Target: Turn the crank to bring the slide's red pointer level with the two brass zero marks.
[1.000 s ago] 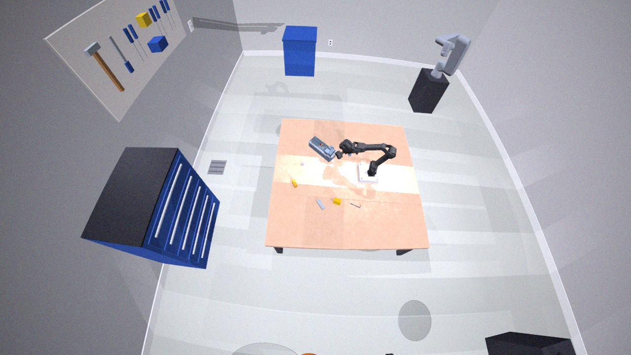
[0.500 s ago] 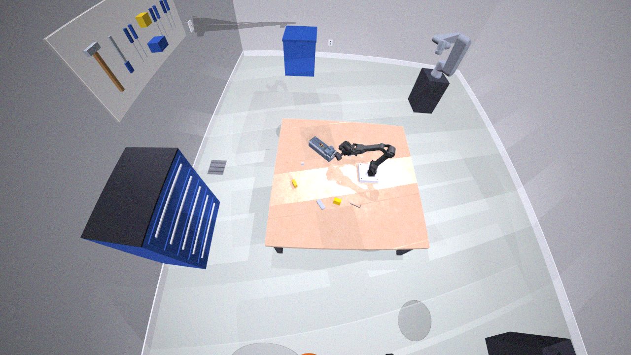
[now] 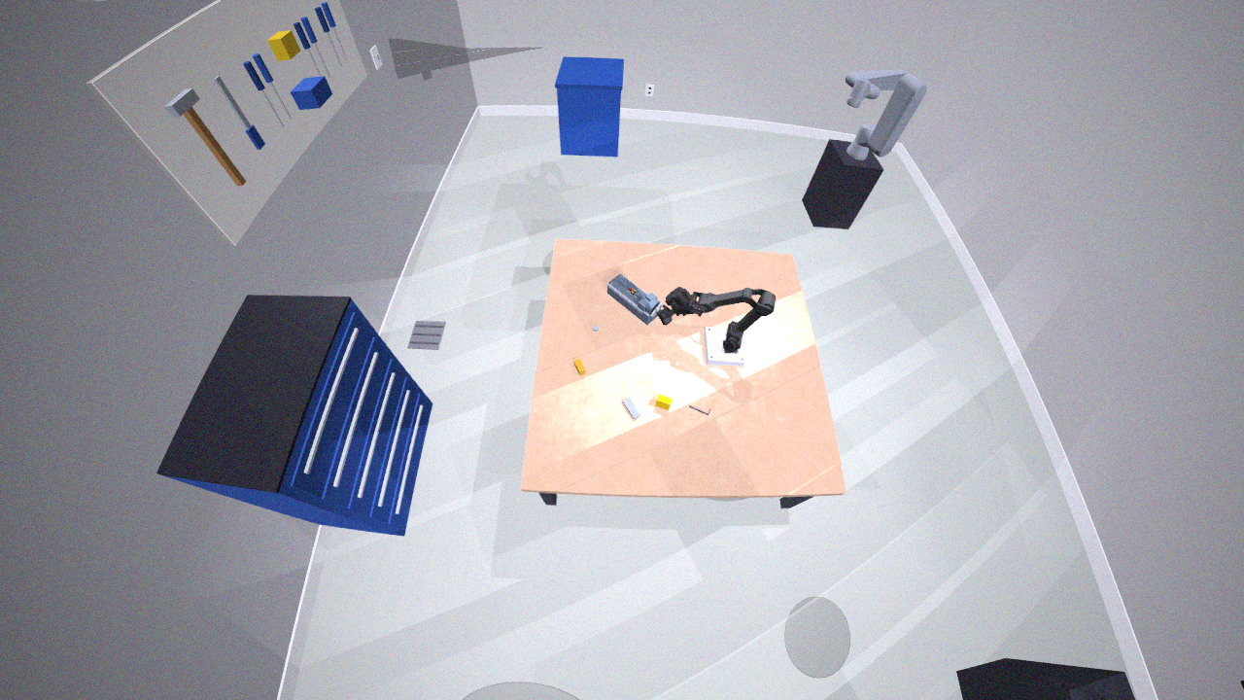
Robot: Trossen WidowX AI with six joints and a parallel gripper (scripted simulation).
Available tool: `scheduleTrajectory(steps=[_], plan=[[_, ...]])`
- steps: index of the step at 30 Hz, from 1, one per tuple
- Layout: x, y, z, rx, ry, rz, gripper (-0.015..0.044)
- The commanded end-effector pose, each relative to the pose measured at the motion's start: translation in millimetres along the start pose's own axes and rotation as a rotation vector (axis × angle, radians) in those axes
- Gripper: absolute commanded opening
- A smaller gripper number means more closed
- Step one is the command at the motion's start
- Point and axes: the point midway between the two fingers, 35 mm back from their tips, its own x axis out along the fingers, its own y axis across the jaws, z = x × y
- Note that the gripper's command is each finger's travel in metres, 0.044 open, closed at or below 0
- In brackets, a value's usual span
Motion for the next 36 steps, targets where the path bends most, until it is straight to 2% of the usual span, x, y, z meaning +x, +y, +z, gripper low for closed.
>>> scheduleTrajectory(steps=[1, 9, 26, 36], plan=[[4.0, -0.7, -4.3, 0.004, 0.0, -0.005, 0.044], [9.9, -1.3, -11.9, 0.004, 0.0, -0.005, 0.044], [9.9, -1.3, -11.9, 0.004, 0.0, -0.005, 0.0], [10.5, -2.1, -13.3, 0.004, 0.0, -0.005, 0.0]])
